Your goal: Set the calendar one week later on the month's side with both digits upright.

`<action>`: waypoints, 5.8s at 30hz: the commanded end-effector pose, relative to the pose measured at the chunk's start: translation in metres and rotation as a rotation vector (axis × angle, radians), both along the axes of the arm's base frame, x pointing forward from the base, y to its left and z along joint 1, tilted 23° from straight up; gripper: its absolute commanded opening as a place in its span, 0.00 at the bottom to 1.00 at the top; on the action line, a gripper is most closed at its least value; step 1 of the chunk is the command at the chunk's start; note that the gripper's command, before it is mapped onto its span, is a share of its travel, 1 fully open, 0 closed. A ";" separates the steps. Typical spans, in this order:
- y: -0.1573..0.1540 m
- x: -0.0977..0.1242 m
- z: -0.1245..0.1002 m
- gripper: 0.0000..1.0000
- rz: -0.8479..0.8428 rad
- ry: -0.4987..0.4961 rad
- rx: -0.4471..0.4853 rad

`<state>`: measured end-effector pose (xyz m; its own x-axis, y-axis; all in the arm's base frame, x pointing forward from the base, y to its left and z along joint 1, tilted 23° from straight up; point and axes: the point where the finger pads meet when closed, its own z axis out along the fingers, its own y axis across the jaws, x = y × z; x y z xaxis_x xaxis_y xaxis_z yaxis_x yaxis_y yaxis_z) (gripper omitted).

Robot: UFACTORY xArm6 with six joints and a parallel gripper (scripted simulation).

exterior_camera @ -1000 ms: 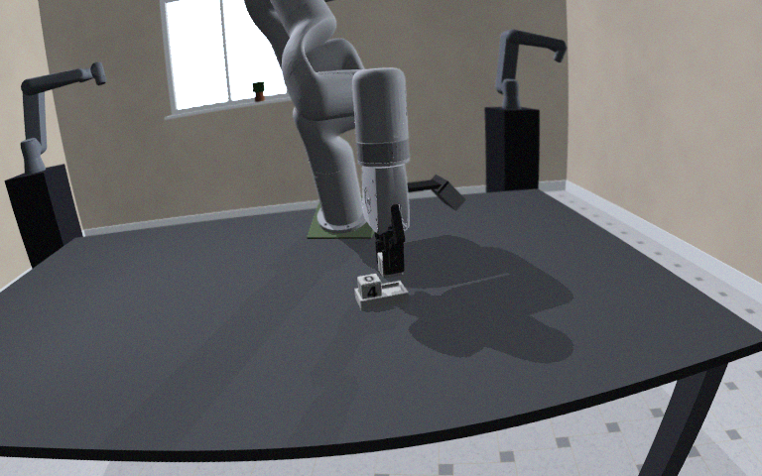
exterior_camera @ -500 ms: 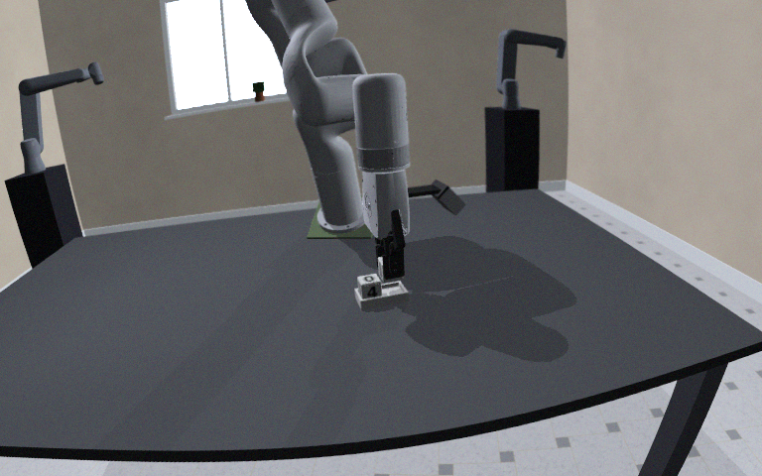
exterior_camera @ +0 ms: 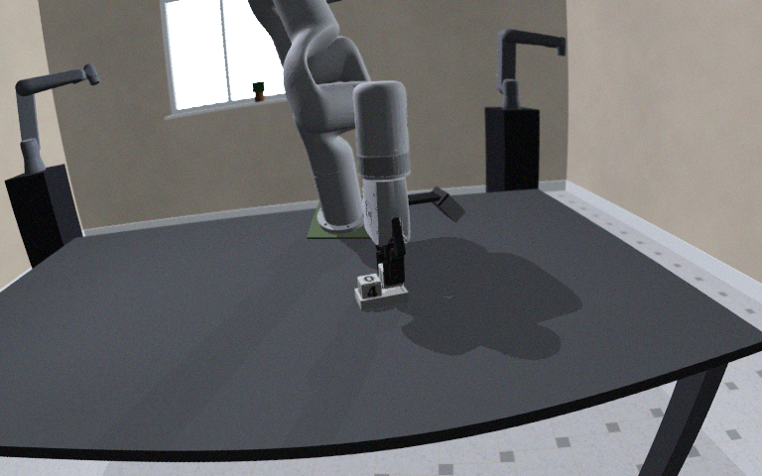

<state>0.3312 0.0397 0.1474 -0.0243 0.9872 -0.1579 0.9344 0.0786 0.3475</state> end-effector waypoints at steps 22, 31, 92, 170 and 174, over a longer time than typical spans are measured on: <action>0.000 0.003 -0.004 0.29 0.000 -0.003 0.001; 0.000 0.003 -0.004 0.29 0.000 -0.003 0.001; -0.002 0.007 -0.013 0.29 0.000 -0.003 0.001; -0.002 0.007 -0.013 0.49 0.000 -0.003 0.001; -0.002 0.007 -0.013 0.49 0.000 -0.003 0.001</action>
